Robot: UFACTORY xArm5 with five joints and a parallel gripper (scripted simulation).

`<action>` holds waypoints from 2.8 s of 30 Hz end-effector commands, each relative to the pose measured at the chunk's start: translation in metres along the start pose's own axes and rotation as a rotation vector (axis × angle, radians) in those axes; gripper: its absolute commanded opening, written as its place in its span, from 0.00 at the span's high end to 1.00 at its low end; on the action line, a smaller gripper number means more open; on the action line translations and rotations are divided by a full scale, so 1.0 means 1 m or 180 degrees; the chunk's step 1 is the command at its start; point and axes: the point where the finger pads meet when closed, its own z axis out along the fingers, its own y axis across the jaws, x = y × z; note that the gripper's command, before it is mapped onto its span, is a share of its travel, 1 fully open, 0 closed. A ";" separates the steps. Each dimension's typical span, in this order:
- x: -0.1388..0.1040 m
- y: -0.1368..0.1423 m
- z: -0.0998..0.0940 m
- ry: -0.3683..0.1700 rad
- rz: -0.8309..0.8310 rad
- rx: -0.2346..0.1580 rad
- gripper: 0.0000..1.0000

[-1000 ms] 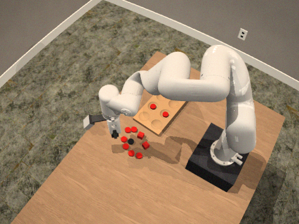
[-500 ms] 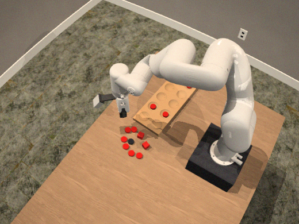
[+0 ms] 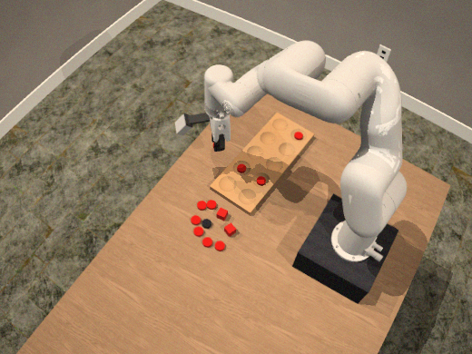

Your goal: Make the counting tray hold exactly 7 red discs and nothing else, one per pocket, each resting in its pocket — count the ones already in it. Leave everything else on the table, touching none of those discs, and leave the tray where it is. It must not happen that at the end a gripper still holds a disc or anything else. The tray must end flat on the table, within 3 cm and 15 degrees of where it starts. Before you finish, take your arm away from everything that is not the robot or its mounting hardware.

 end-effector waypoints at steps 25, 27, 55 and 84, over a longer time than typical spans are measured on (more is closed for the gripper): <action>-0.228 0.111 -0.012 0.0011 -0.0008 -0.0036 1.00; -0.238 0.113 -0.013 0.0010 -0.0008 -0.0037 1.00; -0.239 0.113 0.076 0.0010 -0.0008 -0.0036 1.00; -0.239 0.114 0.087 0.0010 -0.0008 -0.0036 0.67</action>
